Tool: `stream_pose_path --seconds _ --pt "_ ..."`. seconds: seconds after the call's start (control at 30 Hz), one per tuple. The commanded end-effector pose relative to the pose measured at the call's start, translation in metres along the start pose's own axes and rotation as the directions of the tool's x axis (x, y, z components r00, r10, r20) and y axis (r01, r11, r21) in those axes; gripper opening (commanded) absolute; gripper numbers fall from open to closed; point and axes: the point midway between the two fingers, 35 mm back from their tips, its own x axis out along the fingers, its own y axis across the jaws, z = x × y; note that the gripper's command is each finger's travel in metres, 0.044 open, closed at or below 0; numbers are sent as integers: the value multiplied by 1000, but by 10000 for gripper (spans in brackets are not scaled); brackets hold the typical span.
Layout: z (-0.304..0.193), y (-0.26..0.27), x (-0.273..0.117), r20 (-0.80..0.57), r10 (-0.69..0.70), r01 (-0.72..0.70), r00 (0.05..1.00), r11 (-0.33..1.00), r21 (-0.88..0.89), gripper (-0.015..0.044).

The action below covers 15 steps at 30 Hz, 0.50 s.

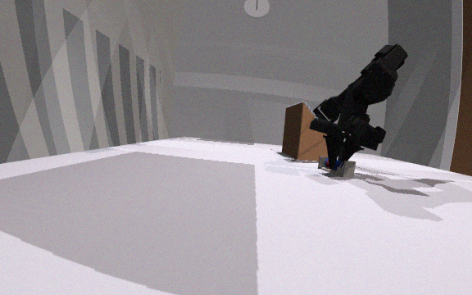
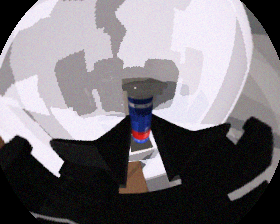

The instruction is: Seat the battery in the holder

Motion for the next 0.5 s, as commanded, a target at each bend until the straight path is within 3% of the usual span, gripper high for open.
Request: stream_pose_path --seconds 0.0,0.47 --pt "0 0 1 -12 5 -5 1000 1000 15 85" --pt "8 0 0 -6 0 1 1000 1000 13 85"
